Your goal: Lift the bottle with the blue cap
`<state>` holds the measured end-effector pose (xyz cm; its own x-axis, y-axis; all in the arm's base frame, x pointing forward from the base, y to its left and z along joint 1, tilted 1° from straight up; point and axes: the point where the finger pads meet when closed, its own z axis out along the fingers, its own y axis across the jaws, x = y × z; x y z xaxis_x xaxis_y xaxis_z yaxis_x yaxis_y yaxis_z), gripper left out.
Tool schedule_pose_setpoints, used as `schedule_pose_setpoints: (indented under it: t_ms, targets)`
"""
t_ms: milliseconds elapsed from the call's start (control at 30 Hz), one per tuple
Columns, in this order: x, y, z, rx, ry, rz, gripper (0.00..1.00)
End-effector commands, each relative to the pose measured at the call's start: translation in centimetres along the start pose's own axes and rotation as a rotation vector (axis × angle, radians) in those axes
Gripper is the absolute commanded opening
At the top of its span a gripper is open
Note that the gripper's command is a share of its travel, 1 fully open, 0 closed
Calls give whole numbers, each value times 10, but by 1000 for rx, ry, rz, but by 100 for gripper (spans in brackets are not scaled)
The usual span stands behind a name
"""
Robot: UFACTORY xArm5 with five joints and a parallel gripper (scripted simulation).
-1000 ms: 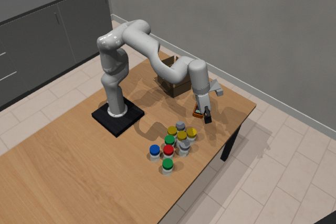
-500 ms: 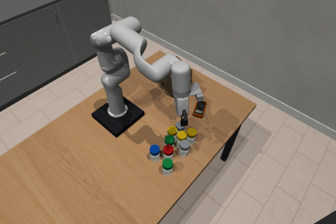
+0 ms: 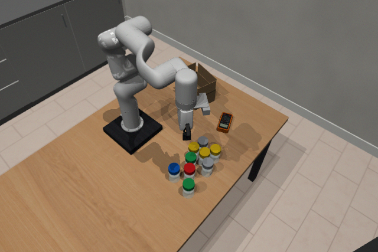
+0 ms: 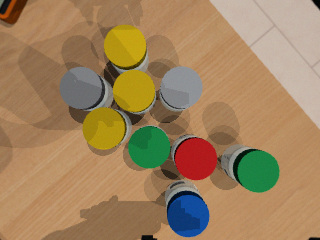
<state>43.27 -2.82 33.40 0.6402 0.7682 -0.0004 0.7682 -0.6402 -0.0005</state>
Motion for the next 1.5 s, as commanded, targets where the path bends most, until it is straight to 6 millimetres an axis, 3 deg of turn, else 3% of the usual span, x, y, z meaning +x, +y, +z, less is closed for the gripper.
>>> schedule_pose_setpoints:
  t_ms: [0, 67, 1467]
  targets:
    - [-6, -1, -3, 2, -6, 0, 79]
    - [0, 0, -2, -3, 2, 0, 79]
    - [0, 0, -2, -3, 2, 0, 79]
